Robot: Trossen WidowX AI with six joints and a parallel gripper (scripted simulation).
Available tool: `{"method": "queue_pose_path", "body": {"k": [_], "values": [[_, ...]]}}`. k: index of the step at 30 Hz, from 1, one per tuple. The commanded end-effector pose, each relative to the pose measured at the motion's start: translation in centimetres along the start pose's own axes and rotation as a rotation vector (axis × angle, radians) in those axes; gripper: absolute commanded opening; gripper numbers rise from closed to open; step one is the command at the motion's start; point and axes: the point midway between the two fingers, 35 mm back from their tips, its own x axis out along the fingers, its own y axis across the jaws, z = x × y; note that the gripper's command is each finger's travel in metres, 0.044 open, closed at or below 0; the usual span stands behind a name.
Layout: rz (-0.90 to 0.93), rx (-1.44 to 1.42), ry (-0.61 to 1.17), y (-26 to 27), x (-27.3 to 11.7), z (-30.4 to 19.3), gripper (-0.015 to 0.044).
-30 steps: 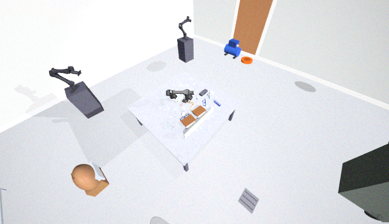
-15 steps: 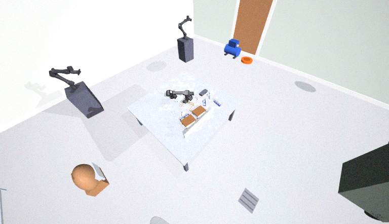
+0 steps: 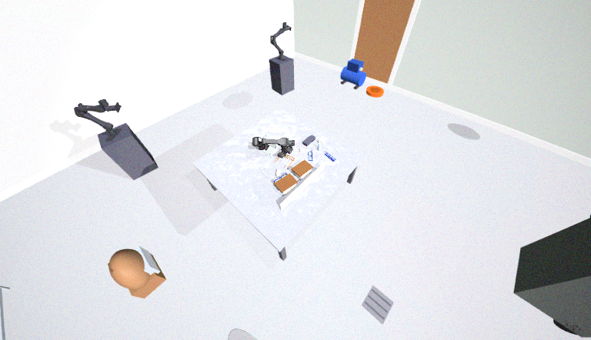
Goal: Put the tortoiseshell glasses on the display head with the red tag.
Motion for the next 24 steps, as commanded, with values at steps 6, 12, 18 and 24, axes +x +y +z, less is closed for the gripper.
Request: {"method": "queue_pose_path", "body": {"k": [6,12,18,24], "values": [[-0.005,-0.008,0.001,-0.1,0.8,-0.1,0.0000],[-0.006,-0.008,0.001,-0.1,1.3,-0.1,0.0000],[-0.006,-0.007,0.002,-0.1,1.8,-0.2,0.0000],[-0.007,-0.007,0.002,-0.1,2.3,-0.2,0.0000]]}}
